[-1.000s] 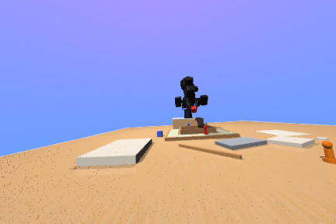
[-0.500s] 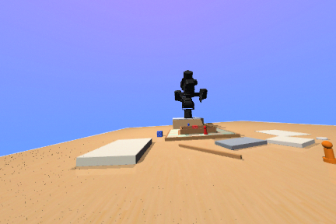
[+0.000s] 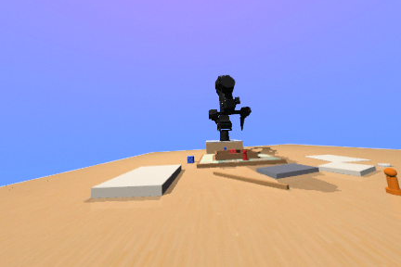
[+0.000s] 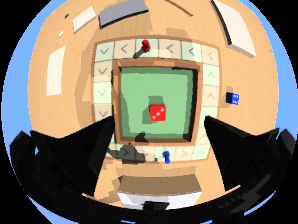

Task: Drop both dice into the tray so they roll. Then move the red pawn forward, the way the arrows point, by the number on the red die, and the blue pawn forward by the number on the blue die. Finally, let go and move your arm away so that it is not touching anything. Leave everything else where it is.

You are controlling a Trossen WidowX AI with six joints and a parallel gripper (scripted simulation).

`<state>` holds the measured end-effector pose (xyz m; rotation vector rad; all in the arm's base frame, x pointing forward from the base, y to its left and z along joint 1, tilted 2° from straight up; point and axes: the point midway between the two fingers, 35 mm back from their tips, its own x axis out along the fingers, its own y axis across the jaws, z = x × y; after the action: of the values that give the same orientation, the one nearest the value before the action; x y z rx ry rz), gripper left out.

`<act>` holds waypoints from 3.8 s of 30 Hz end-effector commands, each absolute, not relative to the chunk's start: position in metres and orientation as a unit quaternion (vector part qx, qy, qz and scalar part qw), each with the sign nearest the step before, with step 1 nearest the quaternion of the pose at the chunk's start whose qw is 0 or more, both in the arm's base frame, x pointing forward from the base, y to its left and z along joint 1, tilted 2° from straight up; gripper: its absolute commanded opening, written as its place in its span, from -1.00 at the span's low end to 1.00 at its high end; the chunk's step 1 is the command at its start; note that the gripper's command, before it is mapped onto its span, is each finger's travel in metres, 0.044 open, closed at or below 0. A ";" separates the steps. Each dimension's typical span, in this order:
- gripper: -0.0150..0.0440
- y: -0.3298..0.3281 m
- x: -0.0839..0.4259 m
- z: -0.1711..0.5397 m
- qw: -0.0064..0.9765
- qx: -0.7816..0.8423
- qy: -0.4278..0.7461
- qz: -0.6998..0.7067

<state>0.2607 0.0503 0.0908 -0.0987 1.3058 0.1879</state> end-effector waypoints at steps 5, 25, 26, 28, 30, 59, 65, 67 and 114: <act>1.00 0.051 0.263 0.083 0.752 -0.052 0.651 0.085; 0.44 -0.120 0.318 0.040 0.724 -0.039 0.687 0.051; 0.44 -0.120 0.318 0.040 0.724 -0.039 0.687 0.051; 0.44 -0.122 0.320 0.041 0.724 -0.039 0.687 0.051; 0.44 -0.122 0.320 0.030 0.724 -0.039 0.687 0.051; 0.44 -0.122 0.323 -0.018 0.724 -0.039 0.687 0.051; 0.17 -0.122 0.323 -0.020 0.724 -0.039 0.687 0.051; 0.00 -0.122 0.323 -0.020 0.724 -0.039 0.687 0.051; -0.49 -0.049 0.320 0.084 0.723 -0.049 0.686 0.065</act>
<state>0.3199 -0.0683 0.0876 -0.1030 1.5201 0.1357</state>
